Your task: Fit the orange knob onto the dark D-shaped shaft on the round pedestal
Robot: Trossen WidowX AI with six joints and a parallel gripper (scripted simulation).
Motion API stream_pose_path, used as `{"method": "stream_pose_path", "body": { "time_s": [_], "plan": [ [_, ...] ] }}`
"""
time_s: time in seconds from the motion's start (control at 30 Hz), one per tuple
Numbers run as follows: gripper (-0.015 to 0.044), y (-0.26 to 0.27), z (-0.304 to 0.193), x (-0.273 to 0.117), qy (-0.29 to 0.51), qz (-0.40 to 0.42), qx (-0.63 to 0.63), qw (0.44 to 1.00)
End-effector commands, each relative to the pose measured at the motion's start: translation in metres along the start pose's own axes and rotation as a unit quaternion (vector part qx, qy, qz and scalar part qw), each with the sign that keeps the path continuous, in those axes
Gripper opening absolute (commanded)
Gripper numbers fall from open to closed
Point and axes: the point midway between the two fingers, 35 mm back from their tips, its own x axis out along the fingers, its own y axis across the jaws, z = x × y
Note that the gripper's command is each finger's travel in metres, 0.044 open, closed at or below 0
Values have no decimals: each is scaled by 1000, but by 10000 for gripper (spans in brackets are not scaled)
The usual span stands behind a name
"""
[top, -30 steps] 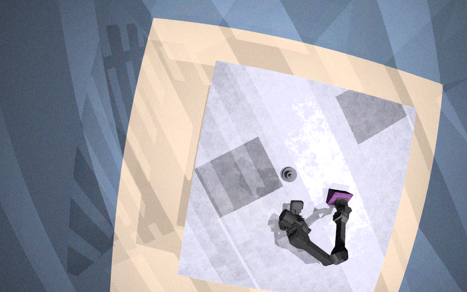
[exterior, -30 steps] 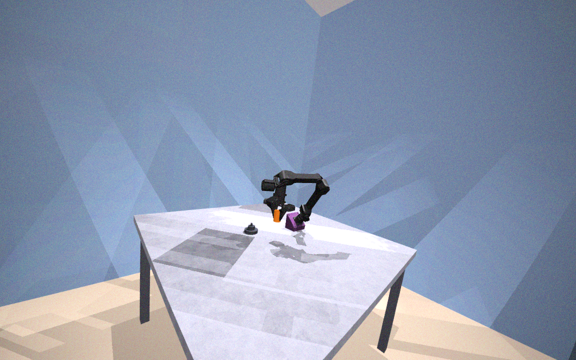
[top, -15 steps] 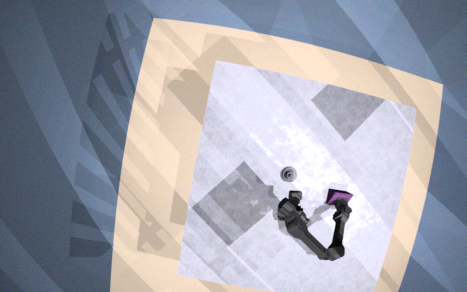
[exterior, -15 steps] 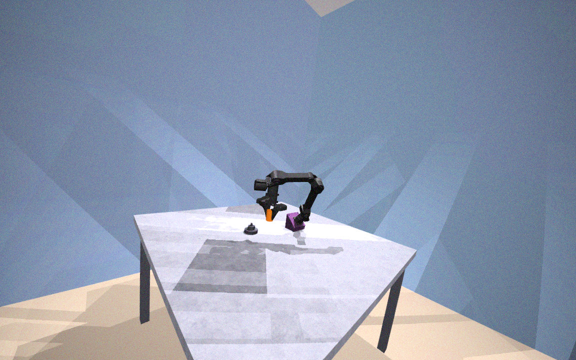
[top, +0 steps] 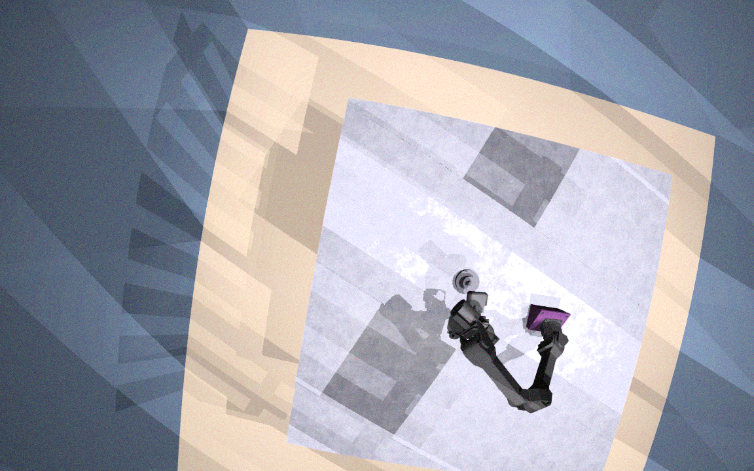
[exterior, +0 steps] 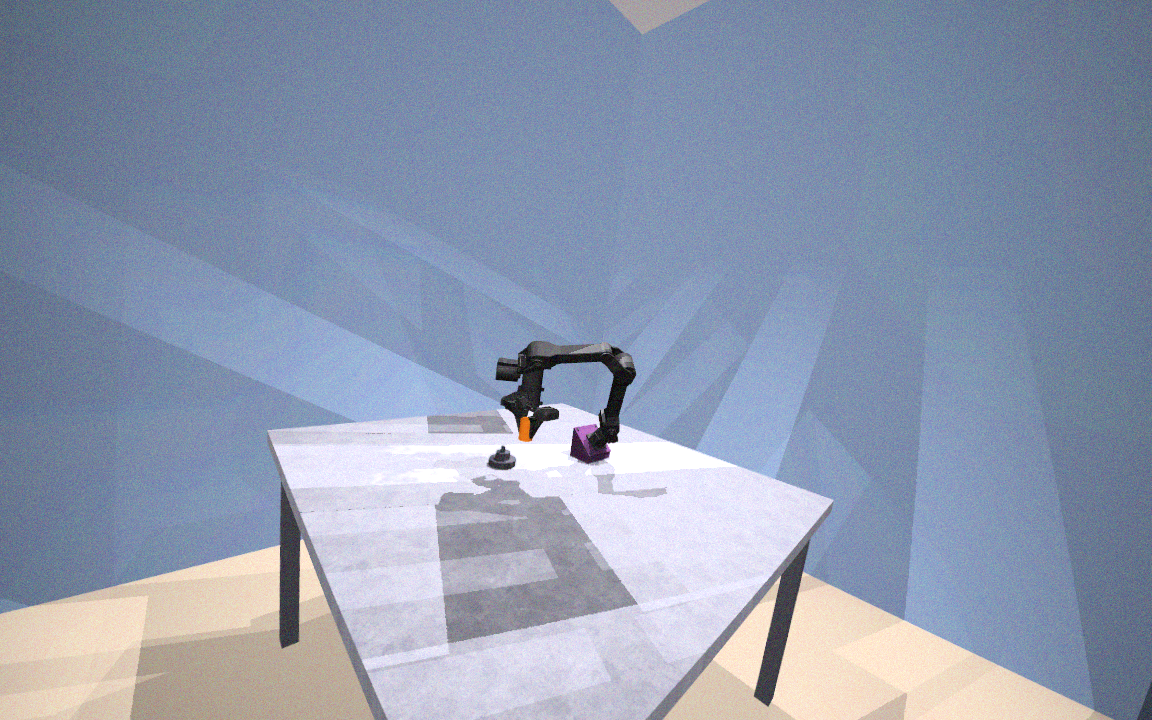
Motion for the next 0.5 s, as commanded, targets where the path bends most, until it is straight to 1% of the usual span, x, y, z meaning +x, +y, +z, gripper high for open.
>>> {"method": "stream_pose_path", "body": {
  "time_s": [0.0,0.47],
  "plan": [
    [0,-16,0,2,-1,-3,-2,1000],
    [0,-59,-2,14,-1,-1,-6,1000]
  ]
}}
